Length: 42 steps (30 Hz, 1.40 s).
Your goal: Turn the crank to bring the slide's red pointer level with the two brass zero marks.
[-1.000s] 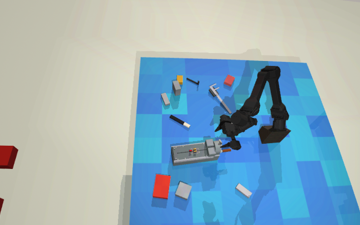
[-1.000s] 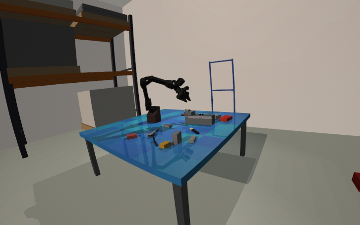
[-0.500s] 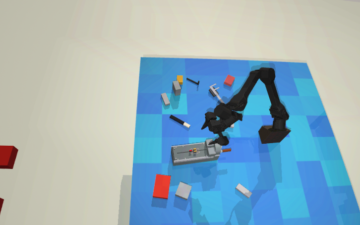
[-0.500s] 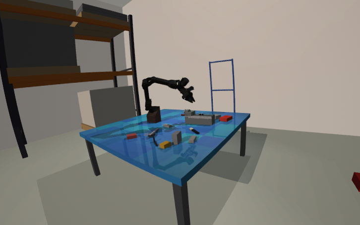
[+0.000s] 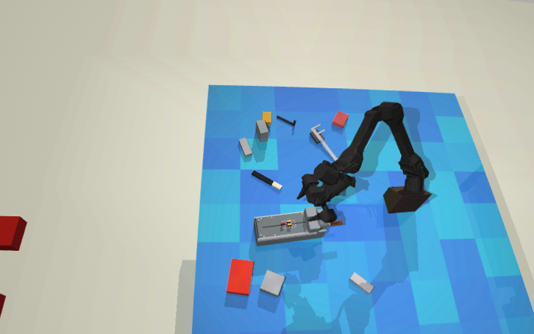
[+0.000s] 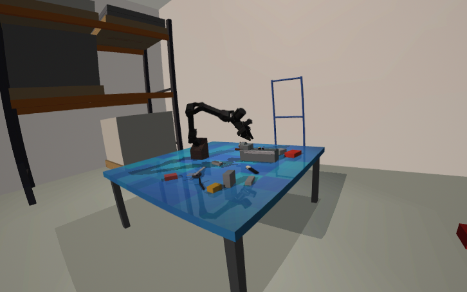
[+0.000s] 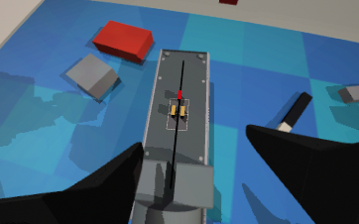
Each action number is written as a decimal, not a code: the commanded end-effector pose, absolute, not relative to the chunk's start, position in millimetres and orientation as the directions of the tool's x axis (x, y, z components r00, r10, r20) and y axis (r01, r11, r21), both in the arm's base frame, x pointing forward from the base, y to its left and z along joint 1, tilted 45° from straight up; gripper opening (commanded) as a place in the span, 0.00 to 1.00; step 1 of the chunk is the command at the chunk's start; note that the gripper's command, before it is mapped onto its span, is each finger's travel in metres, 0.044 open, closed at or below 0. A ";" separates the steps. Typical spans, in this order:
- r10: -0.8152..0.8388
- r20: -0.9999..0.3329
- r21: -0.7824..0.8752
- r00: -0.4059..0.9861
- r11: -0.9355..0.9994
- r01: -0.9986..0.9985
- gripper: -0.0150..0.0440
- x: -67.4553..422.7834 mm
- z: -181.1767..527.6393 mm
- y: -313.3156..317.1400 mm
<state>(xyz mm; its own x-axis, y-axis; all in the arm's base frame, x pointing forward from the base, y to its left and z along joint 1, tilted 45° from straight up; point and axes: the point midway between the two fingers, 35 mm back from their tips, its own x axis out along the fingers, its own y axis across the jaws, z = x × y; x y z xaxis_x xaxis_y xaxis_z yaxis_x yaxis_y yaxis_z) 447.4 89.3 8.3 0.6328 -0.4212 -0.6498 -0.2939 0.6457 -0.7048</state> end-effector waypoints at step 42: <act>-0.446 -0.529 -0.699 0.722 0.712 -0.072 1.00 323.7 13.5 145.2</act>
<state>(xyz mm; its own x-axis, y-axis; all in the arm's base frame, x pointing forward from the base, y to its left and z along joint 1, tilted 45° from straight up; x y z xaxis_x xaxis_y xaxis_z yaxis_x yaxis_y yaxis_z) 340.9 147.8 14.6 0.7050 -0.4437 -0.5532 -0.1120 0.7006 -0.7047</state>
